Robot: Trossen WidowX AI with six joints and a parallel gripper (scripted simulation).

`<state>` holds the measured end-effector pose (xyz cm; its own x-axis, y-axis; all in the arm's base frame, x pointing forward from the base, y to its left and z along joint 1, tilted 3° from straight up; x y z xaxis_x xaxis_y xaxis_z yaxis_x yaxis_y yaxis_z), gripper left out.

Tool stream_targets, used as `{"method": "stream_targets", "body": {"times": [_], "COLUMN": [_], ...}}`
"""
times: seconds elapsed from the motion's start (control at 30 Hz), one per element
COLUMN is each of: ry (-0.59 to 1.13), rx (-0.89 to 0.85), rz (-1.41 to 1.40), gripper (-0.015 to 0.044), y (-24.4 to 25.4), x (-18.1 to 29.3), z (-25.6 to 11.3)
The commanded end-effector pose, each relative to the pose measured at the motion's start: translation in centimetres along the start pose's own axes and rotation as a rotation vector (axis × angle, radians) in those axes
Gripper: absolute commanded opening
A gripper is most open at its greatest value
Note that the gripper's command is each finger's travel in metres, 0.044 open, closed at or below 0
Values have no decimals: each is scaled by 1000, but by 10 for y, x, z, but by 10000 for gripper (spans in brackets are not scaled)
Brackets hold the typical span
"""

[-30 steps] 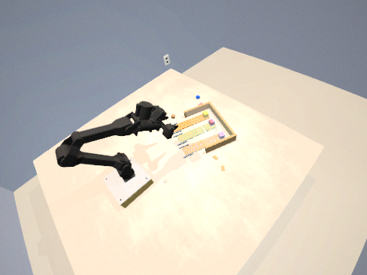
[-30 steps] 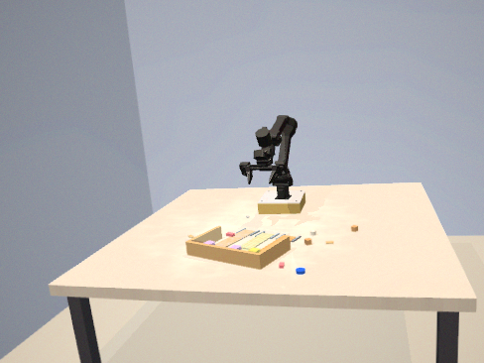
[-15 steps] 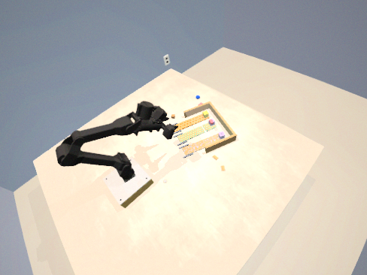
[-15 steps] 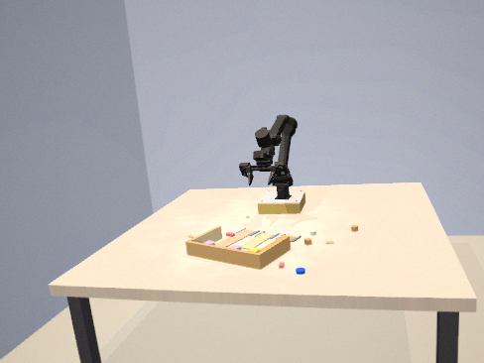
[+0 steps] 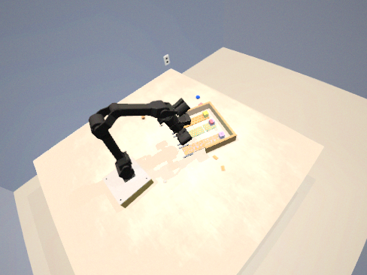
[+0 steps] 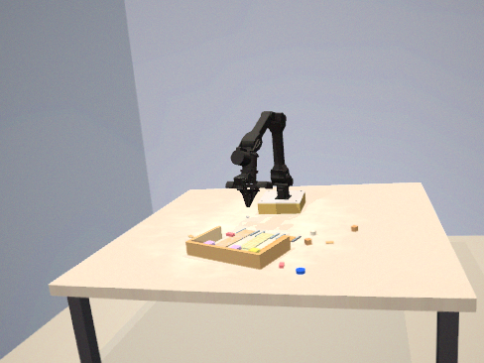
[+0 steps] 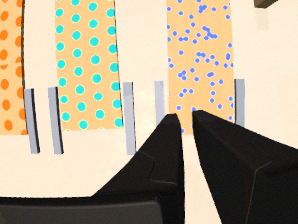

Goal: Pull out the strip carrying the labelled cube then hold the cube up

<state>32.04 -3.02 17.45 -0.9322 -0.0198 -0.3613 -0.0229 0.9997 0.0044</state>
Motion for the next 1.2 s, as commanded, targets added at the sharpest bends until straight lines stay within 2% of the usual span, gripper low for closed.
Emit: {"method": "stream_targets", "body": {"times": [0.0, 0.17, 1.17], "ry": [161, 304, 304], "rx": [-4, -4, -4], "rz": [58, 107, 107], "gripper": [0, 0, 0], "y": [-12, -23, -23], "x": [-11, -16, -4], "z": [22, 39, 80]}}
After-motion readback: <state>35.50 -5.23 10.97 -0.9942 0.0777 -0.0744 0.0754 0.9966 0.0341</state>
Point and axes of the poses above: the point midway between the two fingers, 35 mm back from their tips, its own z axis out along the fingers, its own y axis across the jaws, x = y × z, the point moved 7 cm from there along -z, back along the fingers, and after that the axes turned 10 degrees about -z, right-handed, at the moved point
